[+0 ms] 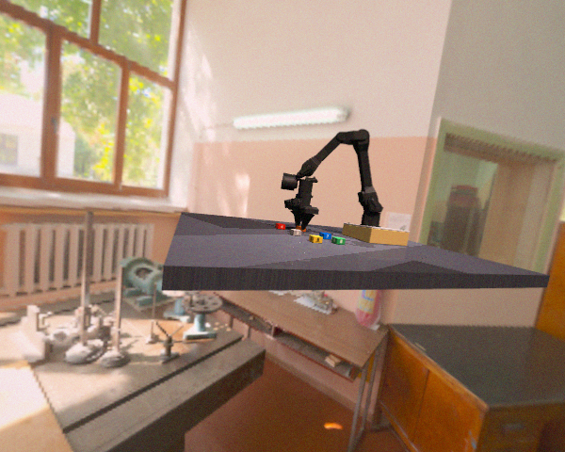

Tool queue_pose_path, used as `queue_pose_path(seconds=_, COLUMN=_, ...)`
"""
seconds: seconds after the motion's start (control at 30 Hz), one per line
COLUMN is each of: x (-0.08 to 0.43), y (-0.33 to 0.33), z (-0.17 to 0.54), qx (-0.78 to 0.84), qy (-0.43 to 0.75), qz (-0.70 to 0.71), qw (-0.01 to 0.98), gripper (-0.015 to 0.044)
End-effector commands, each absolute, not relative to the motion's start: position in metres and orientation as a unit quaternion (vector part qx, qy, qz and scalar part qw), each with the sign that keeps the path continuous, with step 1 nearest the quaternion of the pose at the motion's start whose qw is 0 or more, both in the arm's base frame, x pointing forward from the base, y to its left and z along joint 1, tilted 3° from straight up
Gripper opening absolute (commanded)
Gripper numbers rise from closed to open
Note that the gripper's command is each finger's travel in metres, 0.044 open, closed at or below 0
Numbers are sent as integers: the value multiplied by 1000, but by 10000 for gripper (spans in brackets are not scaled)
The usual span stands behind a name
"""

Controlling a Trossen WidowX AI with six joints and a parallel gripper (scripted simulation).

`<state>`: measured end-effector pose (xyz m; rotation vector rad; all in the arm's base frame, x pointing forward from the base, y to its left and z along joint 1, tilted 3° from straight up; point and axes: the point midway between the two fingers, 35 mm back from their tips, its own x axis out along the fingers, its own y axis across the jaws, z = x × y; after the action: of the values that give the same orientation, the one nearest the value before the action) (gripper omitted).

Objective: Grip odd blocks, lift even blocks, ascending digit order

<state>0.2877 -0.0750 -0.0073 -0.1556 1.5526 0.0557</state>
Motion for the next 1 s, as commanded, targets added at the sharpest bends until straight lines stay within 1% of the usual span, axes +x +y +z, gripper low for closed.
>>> queue_pose_path(seconds=0.0, x=288, y=-75, z=-7, qx=-72, qy=699, qz=26, qw=711, gripper=137)
queue_pose_path(seconds=0.03, x=288, y=-75, z=-7, qx=-72, qy=699, qz=26, qw=711, gripper=120)
queue_pose_path(seconds=0.6, x=288, y=-75, z=-7, qx=-72, qy=699, qz=26, qw=711, gripper=120)
queue_pose_path(seconds=0.93, x=288, y=-75, z=-7, qx=-72, qy=699, qz=26, qw=711, gripper=383)
queue_pose_path(seconds=0.97, x=288, y=-75, z=-7, qx=-72, qy=699, qz=26, qw=711, gripper=400)
